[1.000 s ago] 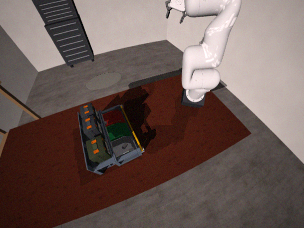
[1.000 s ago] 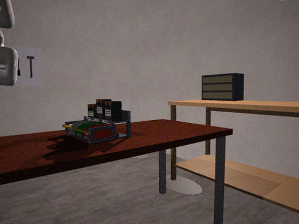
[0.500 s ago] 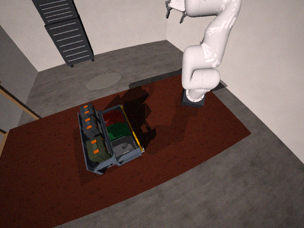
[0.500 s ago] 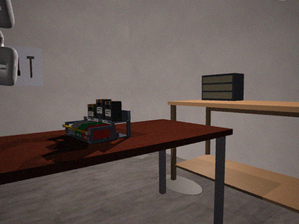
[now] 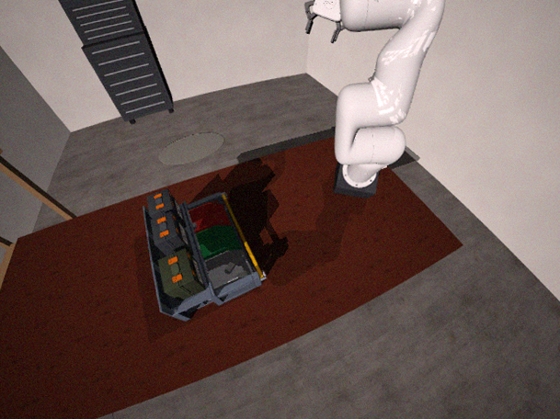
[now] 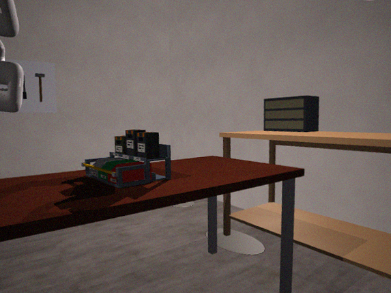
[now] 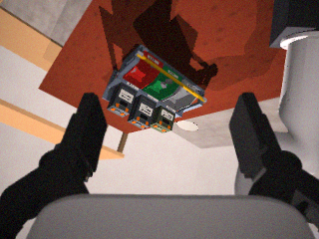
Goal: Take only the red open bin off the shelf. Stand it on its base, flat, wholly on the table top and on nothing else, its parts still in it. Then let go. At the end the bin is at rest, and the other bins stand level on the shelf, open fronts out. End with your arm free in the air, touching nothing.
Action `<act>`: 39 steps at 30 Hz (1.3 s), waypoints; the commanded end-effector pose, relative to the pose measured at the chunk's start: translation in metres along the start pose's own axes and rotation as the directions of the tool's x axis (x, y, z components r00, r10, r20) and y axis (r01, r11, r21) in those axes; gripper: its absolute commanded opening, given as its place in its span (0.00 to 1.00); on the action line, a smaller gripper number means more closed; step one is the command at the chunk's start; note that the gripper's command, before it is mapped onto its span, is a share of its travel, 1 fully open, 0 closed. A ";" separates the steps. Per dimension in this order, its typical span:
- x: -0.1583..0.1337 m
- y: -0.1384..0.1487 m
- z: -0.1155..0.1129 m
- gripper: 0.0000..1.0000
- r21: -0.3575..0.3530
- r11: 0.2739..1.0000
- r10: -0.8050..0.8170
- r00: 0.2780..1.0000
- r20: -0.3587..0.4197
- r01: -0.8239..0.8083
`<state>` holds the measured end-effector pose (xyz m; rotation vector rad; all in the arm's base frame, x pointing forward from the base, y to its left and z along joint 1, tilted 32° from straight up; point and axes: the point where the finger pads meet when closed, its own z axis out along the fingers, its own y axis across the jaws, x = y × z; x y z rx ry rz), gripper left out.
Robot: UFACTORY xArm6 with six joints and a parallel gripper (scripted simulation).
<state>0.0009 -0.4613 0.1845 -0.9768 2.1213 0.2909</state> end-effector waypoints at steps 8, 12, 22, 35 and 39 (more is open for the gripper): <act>0.000 0.000 -0.002 1.00 0.002 1.000 -0.001 1.000 -0.004 0.001; 0.000 0.000 -0.002 1.00 0.002 1.000 -0.001 1.000 -0.004 0.001; 0.000 0.000 -0.002 1.00 -0.095 0.967 -0.240 0.970 -0.035 0.236; 0.000 0.000 -0.002 1.00 -0.153 0.918 -0.375 0.926 -0.042 0.365; 0.000 -0.001 -0.002 1.00 -0.193 0.873 -0.463 0.885 -0.042 0.448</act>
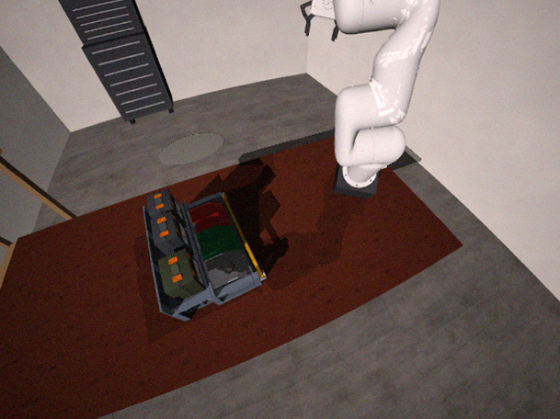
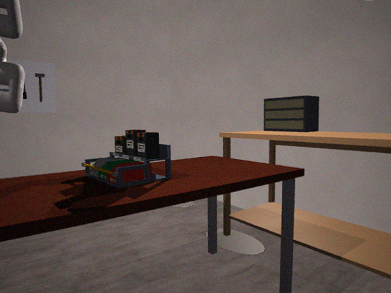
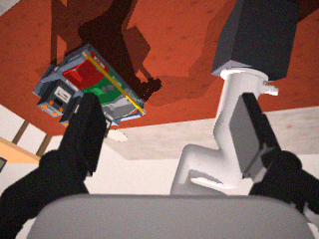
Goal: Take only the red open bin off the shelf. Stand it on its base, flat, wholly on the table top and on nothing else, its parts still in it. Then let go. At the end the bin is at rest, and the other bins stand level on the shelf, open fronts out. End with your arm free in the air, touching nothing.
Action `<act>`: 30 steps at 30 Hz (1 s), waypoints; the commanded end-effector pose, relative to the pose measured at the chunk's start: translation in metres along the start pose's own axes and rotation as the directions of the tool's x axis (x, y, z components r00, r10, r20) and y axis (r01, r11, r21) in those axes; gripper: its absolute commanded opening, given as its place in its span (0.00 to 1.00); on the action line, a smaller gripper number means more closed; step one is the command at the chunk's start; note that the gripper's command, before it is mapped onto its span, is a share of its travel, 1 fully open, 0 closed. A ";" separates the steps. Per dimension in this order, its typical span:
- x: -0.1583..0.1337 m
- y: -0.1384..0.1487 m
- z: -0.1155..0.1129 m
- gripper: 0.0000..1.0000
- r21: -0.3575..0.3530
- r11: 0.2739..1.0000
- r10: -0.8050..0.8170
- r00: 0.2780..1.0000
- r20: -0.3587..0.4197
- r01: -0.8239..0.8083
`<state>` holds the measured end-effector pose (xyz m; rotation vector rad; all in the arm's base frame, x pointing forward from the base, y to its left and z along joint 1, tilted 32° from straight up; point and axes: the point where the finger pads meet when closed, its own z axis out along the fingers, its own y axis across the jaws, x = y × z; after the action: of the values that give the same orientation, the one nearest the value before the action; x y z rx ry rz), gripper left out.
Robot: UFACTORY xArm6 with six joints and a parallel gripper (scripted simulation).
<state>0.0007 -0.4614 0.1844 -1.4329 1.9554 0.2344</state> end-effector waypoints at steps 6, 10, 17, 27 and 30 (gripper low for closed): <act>0.000 -0.001 -0.002 1.00 -0.046 0.992 -0.123 0.992 -0.026 0.122; 0.000 -0.001 -0.002 1.00 -0.046 0.992 -0.123 0.992 -0.026 0.122; 0.000 -0.001 -0.002 1.00 -0.144 0.928 -0.354 0.934 -0.045 0.345; 0.000 -0.001 -0.002 1.00 -0.144 0.928 -0.354 0.934 -0.045 0.345; 0.000 -0.001 -0.002 1.00 -0.180 0.889 -0.434 0.900 -0.045 0.420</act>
<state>0.0007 -0.4612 0.1842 -1.8774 1.7143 0.1579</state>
